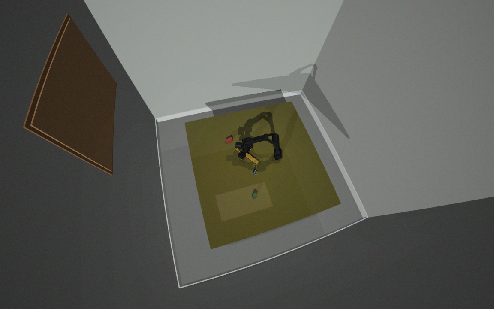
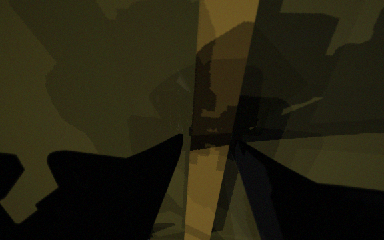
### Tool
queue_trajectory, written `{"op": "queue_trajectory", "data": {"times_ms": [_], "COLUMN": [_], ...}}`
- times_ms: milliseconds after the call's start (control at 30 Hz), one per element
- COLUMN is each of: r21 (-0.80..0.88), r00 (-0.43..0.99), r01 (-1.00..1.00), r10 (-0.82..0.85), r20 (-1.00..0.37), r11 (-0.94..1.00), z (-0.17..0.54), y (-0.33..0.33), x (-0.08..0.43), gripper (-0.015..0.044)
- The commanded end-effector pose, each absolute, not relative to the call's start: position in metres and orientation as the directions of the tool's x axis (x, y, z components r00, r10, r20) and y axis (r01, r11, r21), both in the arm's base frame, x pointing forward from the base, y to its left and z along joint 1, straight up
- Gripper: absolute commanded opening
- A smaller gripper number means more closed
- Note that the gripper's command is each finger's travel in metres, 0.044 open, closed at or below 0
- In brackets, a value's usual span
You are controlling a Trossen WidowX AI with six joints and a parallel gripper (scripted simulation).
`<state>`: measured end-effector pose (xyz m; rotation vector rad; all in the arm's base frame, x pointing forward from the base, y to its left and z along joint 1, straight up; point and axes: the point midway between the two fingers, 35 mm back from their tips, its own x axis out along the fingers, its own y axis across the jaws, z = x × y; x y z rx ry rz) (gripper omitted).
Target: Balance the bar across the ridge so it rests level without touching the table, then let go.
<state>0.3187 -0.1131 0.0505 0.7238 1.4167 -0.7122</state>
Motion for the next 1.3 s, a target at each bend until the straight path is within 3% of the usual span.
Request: {"op": "queue_trajectory", "data": {"times_ms": [0, 267, 400, 1267], "r21": [0.020, 0.020, 0.020, 0.019], "r00": [0.031, 0.031, 0.031, 0.031], "r01": [0.798, 0.798, 0.798, 0.800], "r10": [-0.007, -0.007, -0.007, -0.010], "r20": [-1.000, -1.000, -0.999, -0.999], "r11": [0.602, 0.602, 0.602, 0.600], "z": [0.050, 0.050, 0.057, 0.123], "y": [-0.113, -0.113, -0.113, -0.114], "x": [0.319, 0.319, 0.320, 0.320], "gripper": [0.0157, 0.0104, 0.0000, 0.0000]}}
